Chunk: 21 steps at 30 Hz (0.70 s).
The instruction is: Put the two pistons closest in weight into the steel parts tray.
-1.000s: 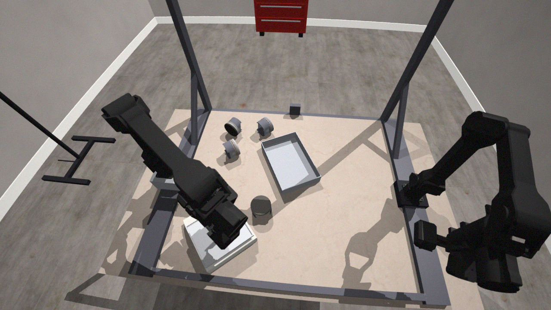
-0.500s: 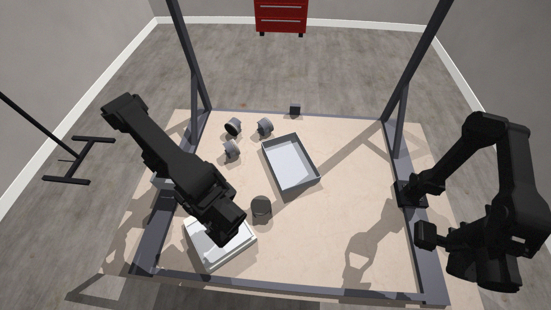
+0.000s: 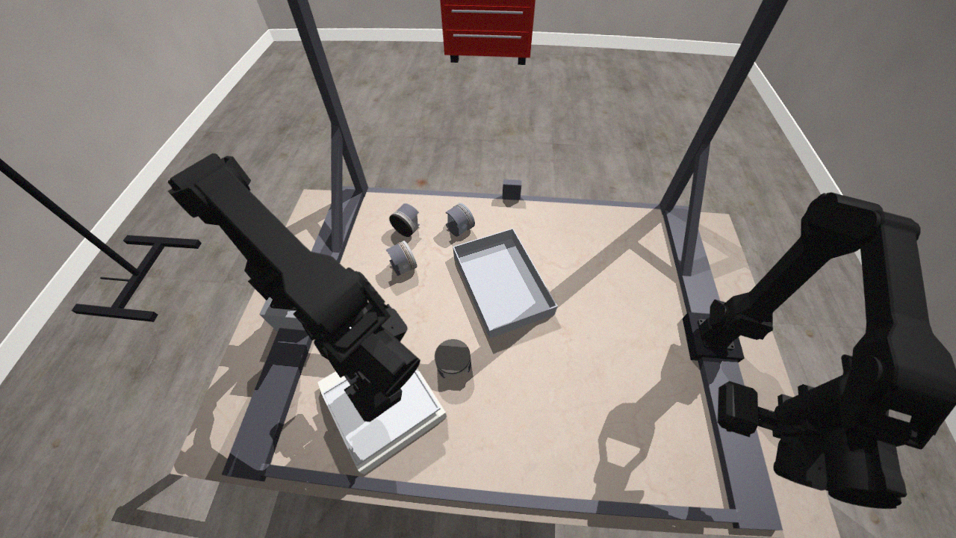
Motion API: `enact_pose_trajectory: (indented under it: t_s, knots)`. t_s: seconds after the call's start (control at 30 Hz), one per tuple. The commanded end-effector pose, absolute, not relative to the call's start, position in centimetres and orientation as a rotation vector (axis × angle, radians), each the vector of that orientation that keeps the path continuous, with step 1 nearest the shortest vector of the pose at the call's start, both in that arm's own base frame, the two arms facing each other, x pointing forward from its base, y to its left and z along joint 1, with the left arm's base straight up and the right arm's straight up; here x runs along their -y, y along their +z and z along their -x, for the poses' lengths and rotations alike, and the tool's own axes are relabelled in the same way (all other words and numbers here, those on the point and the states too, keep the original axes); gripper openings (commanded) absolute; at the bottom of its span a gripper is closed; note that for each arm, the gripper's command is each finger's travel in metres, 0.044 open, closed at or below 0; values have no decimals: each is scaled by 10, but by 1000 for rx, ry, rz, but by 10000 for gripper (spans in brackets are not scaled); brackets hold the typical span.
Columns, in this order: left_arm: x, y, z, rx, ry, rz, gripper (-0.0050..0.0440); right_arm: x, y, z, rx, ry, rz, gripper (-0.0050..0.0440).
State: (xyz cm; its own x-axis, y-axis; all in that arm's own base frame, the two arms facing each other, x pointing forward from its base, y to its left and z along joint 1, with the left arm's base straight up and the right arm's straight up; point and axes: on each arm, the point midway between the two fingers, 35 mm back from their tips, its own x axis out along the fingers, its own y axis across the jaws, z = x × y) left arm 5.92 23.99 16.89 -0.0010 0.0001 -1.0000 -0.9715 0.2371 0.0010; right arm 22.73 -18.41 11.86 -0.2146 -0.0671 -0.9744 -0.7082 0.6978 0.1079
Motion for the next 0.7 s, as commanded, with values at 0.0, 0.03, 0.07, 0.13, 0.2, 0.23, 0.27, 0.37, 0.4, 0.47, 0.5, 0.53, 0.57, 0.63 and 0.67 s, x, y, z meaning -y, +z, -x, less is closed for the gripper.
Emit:
enact_pose_trajectory:
  t_s: [0.0, 0.03, 0.07, 0.13, 0.2, 0.23, 0.27, 0.37, 0.4, 0.47, 0.5, 0.53, 0.57, 0.63, 0.67]
  knots:
    - [-244, 174, -60, -1300, 1037, 1019, 400, 181, 130, -227, -1688, 531, 569, 158]
    - [-244, 174, -60, -1300, 1037, 1019, 400, 182, 130, -227, -1690, 508, 545, 158]
    - [-244, 174, -60, -1300, 1037, 1019, 400, 182, 130, -227, -1691, 487, 523, 158]
    - [-244, 174, -60, -1300, 1037, 1019, 400, 183, 131, -228, -1688, 440, 484, 158]
    - [-244, 174, -60, -1300, 1037, 1019, 400, 183, 132, -228, -1687, 396, 442, 158]
    - [-244, 174, -60, -1300, 1037, 1019, 400, 183, 132, -228, -1687, 376, 420, 158]
    - [-244, 174, -60, -1300, 1037, 1019, 400, 183, 132, -228, -1687, 376, 420, 158]
    - [-244, 174, -60, -1300, 1037, 1019, 400, 182, 131, -228, -1688, 335, 375, 158]
    - [-244, 174, -60, -1300, 1037, 1019, 400, 182, 131, -228, -1688, 315, 353, 158]
    - [-244, 174, -60, -1300, 1037, 1019, 400, 182, 130, -227, -1687, 275, 309, 158]
    - [-244, 174, -60, -1300, 1037, 1019, 400, 182, 130, -227, -1686, 254, 288, 158]
    - [-244, 174, -60, -1300, 1037, 1019, 400, 182, 130, -227, -1684, 233, 267, 158]
    - [-244, 174, -60, -1300, 1037, 1019, 400, 182, 131, -227, -1682, 212, 245, 158]
    - [-244, 174, -60, -1300, 1037, 1019, 400, 182, 130, -227, -1678, 171, 202, 158]
    - [-244, 174, -60, -1300, 1037, 1019, 400, 182, 130, -227, -1677, 150, 180, 158]
